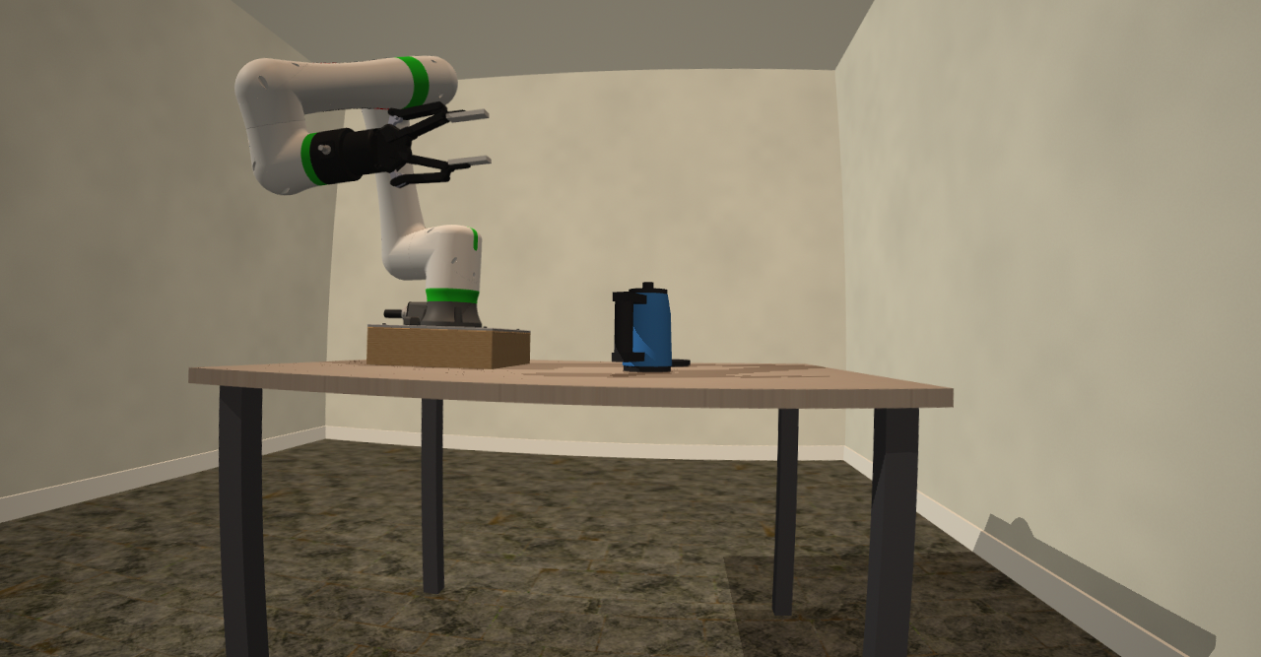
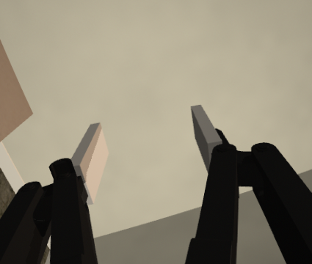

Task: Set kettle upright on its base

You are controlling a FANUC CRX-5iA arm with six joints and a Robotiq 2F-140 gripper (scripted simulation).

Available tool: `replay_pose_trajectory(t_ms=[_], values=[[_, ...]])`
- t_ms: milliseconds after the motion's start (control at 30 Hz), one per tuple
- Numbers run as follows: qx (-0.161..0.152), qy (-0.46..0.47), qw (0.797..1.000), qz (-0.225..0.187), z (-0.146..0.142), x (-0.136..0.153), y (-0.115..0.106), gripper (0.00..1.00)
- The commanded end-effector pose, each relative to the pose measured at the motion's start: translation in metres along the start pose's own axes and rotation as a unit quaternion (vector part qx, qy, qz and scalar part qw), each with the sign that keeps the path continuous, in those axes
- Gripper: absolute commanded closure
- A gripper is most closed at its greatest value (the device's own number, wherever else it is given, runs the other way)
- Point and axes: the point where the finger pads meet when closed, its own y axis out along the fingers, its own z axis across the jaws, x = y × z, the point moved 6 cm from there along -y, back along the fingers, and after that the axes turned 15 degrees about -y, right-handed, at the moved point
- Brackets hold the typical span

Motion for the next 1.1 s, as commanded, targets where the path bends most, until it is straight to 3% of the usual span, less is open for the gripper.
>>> replay_pose_trajectory(t_ms=[0,500,1067], values=[[-0.005,-0.020,1.000,-0.021,-0.002,0.019,0.014,0.53],[-0.025,-0.091,0.990,-0.106,-0.004,0.088,0.065,0.53],[-0.063,-0.169,0.954,-0.238,0.006,0.181,0.131,0.53]])
